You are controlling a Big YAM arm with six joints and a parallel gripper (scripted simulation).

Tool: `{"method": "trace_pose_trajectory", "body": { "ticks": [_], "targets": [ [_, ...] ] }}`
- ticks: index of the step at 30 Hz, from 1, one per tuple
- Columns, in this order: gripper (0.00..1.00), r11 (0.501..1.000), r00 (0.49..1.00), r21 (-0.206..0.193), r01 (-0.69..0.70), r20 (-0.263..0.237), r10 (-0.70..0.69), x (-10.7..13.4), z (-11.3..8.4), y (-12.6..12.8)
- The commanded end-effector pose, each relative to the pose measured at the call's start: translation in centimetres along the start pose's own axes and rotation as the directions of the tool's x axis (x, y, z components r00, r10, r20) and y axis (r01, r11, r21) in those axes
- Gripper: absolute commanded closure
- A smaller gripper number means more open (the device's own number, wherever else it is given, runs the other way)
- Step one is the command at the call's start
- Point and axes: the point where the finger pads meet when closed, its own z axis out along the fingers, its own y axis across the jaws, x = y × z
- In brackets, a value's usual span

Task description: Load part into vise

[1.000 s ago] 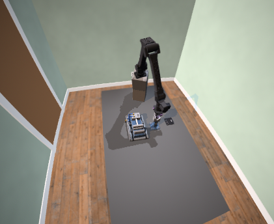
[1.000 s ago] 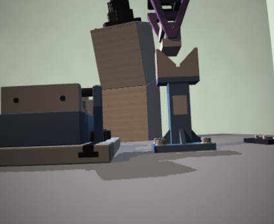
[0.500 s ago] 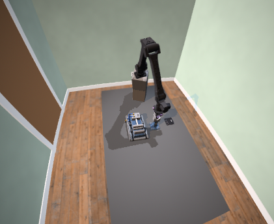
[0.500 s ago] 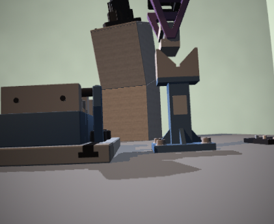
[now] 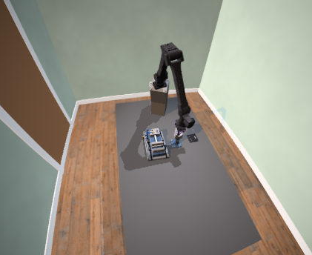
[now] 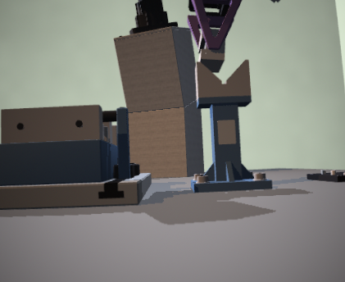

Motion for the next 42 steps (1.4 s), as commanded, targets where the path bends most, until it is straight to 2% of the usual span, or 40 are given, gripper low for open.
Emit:
{"method": "trace_pose_trajectory", "body": {
  "ticks": [1,3,6,8,10,13,15,21,23,27,29,30,31,32,33,42],
  "targets": [
    [1.00,1.000,1.000,0.015,-0.004,-0.009,0.005,-1.1,-0.6,-1.1],
    [1.00,1.000,1.000,0.027,-0.008,-0.022,0.009,-1.1,-1.1,-1.5],
    [1.00,1.000,0.998,0.007,-0.001,-0.056,0.002,-1.2,-0.2,-0.7],
    [1.00,1.000,0.997,0.007,-0.001,-0.076,0.002,-1.2,-0.2,-0.7],
    [1.00,1.000,0.996,0.027,-0.008,-0.089,0.010,-1.1,-1.0,-1.4],
    [1.00,0.999,0.995,0.033,-0.010,-0.098,0.013,-1.1,-1.3,-1.6],
    [1.00,1.000,0.992,0.008,-0.001,-0.128,0.002,-1.2,-0.2,-0.7],
    [1.00,1.000,0.981,0.024,-0.006,-0.193,0.011,-1.2,-0.9,-1.3],
    [1.00,1.000,0.975,0.009,0.000,-0.223,0.002,-1.3,-0.2,-0.7],
    [1.00,1.000,0.962,0.009,0.000,-0.273,0.003,-1.3,-0.2,-0.7],
    [1.00,1.000,0.962,0.009,0.000,-0.273,0.003,-1.3,-0.2,-0.7],
    [1.00,0.999,0.962,0.046,-0.013,-0.271,0.025,-1.2,-1.8,-1.9],
    [1.00,0.999,0.958,0.046,-0.013,-0.284,0.026,-1.2,-1.8,-1.9],
    [1.00,1.000,0.951,0.018,-0.003,-0.308,0.009,-1.3,-0.6,-1.0],
    [1.00,1.000,0.946,0.010,0.000,-0.324,0.003,-1.3,-0.2,-0.6],
    [1.00,1.000,0.900,0.010,0.002,-0.436,0.003,-1.3,-0.2,-0.6]
  ]
}}
